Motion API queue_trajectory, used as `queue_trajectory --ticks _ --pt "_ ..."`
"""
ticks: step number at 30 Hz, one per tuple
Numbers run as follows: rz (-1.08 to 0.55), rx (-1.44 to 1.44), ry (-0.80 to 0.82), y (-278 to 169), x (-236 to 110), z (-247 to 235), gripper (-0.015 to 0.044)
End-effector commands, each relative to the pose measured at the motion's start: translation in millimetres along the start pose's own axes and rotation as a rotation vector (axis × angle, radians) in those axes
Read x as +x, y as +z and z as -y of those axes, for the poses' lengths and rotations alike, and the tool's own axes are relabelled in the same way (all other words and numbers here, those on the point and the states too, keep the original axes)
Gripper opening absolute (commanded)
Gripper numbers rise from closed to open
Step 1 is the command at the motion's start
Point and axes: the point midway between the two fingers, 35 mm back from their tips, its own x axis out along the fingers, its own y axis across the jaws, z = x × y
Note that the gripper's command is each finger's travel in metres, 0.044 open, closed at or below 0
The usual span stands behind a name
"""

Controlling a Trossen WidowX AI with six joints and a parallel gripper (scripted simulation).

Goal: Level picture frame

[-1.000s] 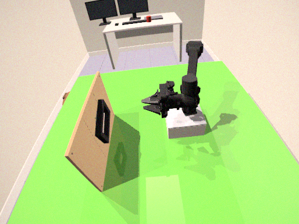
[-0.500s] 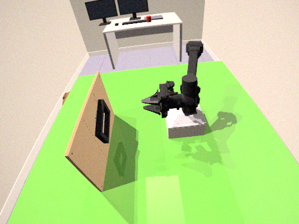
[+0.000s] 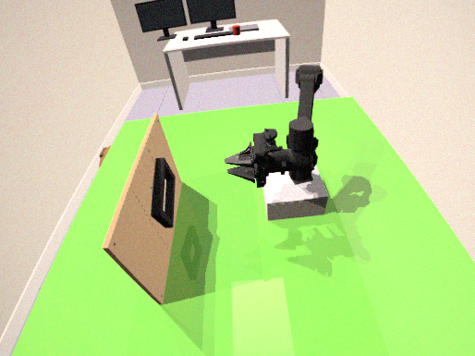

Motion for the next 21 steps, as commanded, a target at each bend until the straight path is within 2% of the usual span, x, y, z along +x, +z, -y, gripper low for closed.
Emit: queue_trajectory --ticks 1,7,21 --pt "0.002 0.002 -0.001 0.3 -0.1 0.5 0.026" --pt "0.001 0.0 0.001 -3.2 5.7 0.9 0.026" --pt "0.004 0.001 0.004 -16.2 65.4 32.5 0.026"
